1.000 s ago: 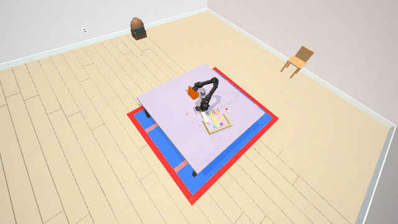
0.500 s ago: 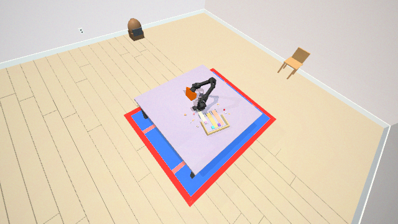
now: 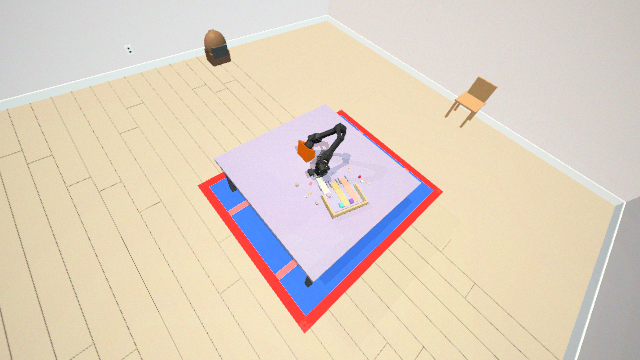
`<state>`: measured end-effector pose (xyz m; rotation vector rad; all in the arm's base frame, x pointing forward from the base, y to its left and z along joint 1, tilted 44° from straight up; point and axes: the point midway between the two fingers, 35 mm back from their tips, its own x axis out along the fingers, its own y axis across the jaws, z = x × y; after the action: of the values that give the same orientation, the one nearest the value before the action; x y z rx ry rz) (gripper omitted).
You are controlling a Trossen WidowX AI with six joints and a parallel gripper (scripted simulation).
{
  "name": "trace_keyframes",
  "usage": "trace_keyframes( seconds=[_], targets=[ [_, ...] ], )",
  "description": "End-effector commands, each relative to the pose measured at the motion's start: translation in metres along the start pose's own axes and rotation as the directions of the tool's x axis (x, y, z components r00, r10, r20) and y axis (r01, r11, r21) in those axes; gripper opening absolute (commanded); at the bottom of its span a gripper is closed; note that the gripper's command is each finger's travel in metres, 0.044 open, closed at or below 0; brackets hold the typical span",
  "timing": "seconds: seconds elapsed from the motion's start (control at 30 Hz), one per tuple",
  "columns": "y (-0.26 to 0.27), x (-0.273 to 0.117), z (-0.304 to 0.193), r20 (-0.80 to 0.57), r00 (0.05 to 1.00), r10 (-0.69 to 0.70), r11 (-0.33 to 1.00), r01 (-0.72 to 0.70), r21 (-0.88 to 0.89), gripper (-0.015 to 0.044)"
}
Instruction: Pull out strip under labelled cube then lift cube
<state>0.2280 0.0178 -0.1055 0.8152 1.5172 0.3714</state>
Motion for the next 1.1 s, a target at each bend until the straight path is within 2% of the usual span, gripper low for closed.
trace_keyframes(
  seconds=[0.0,1.07],
  targets=[
    [-0.001,0.004,-0.015,-0.024,1.000,-0.002,1.000,0.003,0.007,0.0000],
    [-0.001,0.003,-0.058,-0.026,1.000,-0.002,1.000,0.003,0.008,0.0000]
  ],
)
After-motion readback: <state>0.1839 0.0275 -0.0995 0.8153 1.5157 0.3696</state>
